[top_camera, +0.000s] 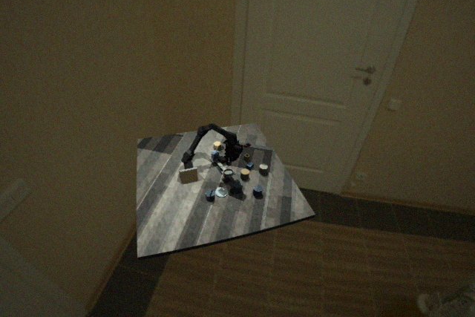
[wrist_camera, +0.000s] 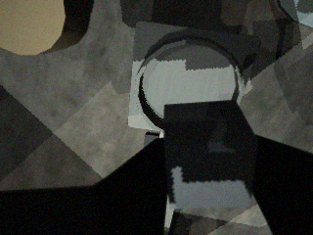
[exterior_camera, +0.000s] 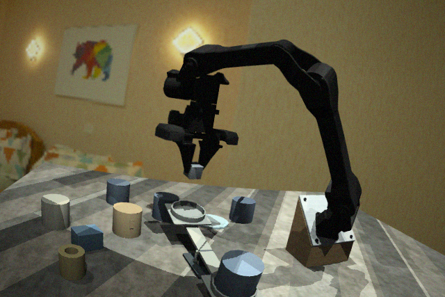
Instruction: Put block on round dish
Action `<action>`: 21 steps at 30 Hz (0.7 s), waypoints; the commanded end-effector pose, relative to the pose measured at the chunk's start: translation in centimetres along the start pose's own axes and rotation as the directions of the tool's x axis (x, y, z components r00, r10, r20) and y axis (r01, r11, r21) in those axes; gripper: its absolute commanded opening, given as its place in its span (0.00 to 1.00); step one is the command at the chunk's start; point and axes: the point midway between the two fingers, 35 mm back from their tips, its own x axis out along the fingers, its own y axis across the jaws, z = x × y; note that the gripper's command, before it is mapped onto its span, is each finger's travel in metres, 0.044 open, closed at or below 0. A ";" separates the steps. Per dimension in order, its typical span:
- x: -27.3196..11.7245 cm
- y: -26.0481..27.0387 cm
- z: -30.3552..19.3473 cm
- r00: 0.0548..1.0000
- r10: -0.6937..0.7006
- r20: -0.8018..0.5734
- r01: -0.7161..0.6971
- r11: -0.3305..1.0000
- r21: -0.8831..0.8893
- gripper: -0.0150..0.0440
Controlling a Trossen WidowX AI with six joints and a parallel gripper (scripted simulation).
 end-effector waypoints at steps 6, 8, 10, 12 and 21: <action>2.3 -3.6 2.7 1.000 0.004 -0.008 -0.004 1.000 -0.023 0.25; 3.3 -5.1 3.7 1.000 0.006 -0.009 -0.006 1.000 -0.027 0.25; 4.6 -7.0 5.1 1.000 0.002 -0.003 -0.002 1.000 -0.021 0.25; 6.3 -9.6 6.6 1.000 -0.002 0.002 0.002 1.000 -0.013 0.25; 9.5 -14.0 8.5 1.000 -0.009 0.008 0.009 1.000 0.000 0.25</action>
